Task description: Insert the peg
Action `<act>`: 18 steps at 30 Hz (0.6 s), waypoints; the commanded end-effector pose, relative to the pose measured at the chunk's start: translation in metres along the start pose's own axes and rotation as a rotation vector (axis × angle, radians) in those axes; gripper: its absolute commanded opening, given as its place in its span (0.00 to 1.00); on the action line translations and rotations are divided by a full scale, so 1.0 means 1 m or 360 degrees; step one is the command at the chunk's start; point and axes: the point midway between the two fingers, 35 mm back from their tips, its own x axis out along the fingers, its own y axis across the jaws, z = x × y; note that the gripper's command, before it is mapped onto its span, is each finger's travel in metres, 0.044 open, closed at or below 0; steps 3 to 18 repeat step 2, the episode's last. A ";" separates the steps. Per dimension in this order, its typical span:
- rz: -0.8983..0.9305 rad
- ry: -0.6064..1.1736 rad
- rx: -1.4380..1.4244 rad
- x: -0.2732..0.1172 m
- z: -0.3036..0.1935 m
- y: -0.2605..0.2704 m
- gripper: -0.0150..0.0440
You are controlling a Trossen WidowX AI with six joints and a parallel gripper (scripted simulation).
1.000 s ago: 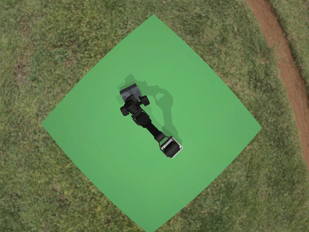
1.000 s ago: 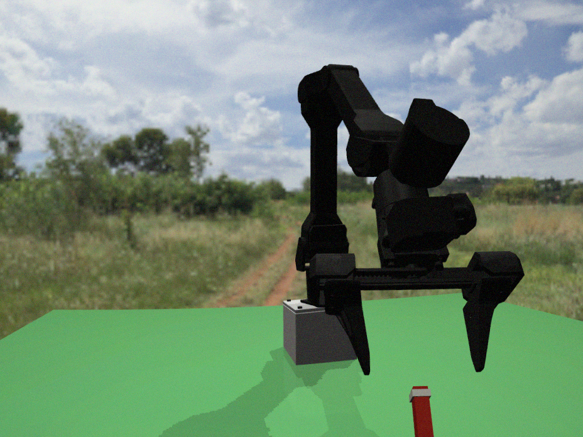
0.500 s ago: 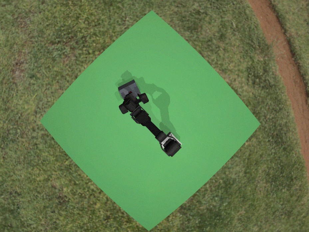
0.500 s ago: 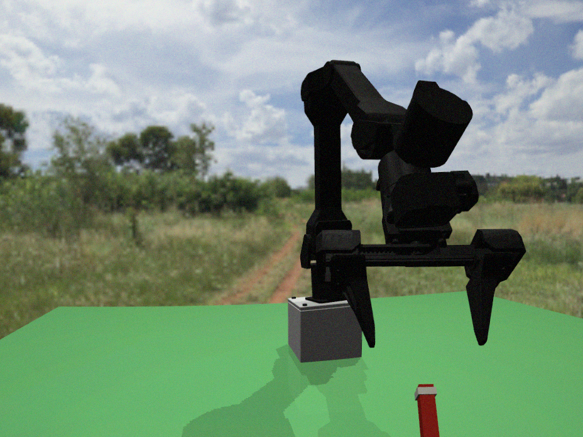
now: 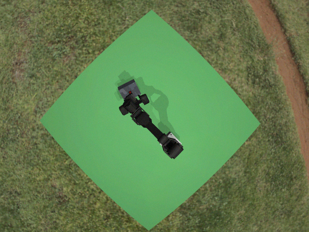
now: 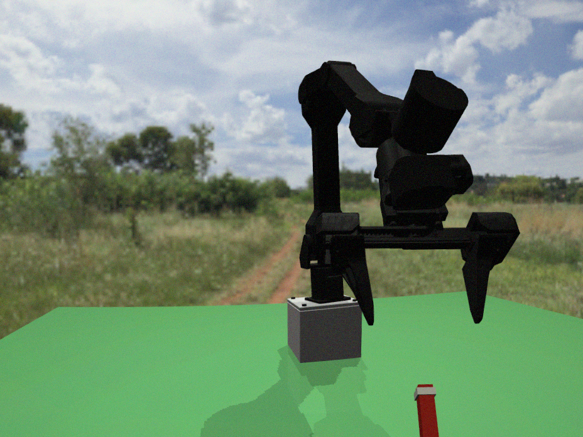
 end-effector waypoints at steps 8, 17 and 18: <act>-0.0003 0.0000 0.0005 -0.007 0.000 0.000 1.00; -0.0003 0.0000 0.0005 -0.007 0.000 0.000 1.00; -0.0003 0.0000 0.0005 -0.007 0.000 0.000 1.00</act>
